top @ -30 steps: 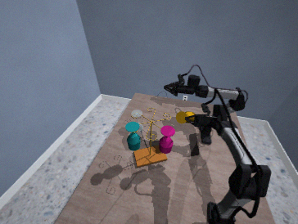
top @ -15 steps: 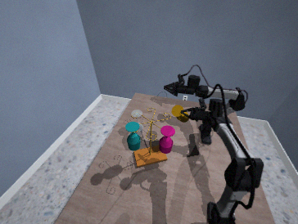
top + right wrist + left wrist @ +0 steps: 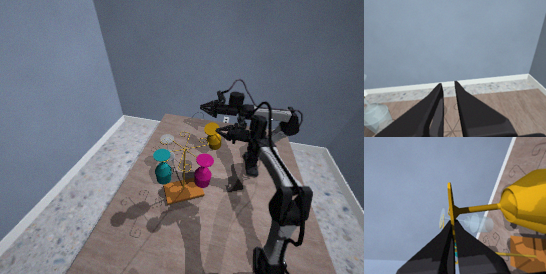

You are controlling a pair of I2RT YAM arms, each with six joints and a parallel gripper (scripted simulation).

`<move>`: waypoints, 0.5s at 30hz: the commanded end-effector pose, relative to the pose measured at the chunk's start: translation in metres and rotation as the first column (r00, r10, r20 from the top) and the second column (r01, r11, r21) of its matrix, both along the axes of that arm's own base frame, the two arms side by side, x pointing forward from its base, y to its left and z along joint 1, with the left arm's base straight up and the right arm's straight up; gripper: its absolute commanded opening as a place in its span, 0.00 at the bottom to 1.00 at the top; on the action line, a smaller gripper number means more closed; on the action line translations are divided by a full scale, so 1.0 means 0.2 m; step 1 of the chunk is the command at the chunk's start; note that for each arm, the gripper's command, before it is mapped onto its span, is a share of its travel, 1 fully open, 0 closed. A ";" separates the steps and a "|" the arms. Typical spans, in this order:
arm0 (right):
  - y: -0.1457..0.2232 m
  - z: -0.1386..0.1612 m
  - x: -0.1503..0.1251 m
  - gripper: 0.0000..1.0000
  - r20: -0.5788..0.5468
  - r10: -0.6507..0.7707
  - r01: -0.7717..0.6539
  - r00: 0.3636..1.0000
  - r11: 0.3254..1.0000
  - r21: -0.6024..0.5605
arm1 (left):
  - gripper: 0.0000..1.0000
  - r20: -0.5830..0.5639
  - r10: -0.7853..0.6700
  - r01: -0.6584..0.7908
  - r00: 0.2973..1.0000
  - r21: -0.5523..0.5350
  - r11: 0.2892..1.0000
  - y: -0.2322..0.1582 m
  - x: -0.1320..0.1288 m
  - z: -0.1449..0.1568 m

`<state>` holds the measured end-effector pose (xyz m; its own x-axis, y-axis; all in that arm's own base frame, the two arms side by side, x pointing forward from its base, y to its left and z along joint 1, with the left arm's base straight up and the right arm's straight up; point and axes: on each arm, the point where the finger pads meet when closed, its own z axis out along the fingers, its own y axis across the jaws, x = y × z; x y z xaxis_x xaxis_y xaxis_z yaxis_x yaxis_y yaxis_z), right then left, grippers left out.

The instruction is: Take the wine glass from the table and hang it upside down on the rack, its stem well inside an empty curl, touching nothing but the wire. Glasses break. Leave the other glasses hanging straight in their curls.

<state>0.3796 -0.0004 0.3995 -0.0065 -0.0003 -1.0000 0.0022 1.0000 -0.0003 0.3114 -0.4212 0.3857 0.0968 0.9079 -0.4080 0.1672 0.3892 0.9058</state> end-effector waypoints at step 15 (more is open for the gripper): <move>0.00 0.07 -0.01 0.16 0.031 -0.002 0.002 1.000 1.000 -0.010 | 0.00 0.196 0.142 -0.192 0.970 0.265 0.945 0.04 0.27 0.02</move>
<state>0.3796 -0.0005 0.3995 -0.0065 -0.0003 -1.0000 0.0022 1.0000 -0.0003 0.3509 -0.4162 0.3926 0.0267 0.9843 -0.1744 0.0295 0.1736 0.9844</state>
